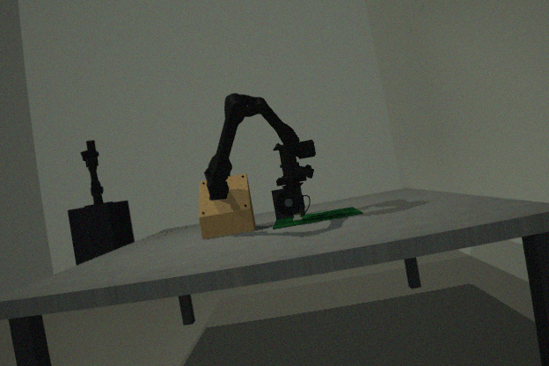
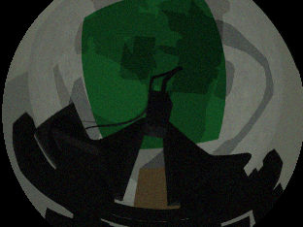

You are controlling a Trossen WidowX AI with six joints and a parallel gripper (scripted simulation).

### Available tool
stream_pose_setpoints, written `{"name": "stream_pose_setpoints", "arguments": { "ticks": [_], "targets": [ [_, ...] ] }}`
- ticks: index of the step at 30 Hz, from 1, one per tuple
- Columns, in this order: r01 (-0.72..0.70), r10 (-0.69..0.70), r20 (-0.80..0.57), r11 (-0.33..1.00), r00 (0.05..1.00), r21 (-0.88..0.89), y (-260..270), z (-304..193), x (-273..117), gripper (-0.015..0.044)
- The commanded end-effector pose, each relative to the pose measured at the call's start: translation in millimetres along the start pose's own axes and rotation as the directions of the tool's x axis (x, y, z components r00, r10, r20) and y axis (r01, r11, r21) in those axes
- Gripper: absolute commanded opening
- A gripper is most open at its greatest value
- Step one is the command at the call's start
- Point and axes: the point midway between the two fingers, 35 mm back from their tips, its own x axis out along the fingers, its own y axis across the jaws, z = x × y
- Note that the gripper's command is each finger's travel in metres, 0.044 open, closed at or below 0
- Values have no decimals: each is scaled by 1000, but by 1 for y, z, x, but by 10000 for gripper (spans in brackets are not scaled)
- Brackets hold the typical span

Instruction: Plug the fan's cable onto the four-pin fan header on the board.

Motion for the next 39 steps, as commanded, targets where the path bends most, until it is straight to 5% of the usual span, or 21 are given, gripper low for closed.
{"name": "stream_pose_setpoints", "arguments": {
  "ticks": [1, 39],
  "targets": [
    [-2, 2, -2, 995, 1000, -97, -1, -4, 1, 0],
    [-3, 3, -3, 996, 1000, -87, -2, -16, -11, 0]
  ]
}}
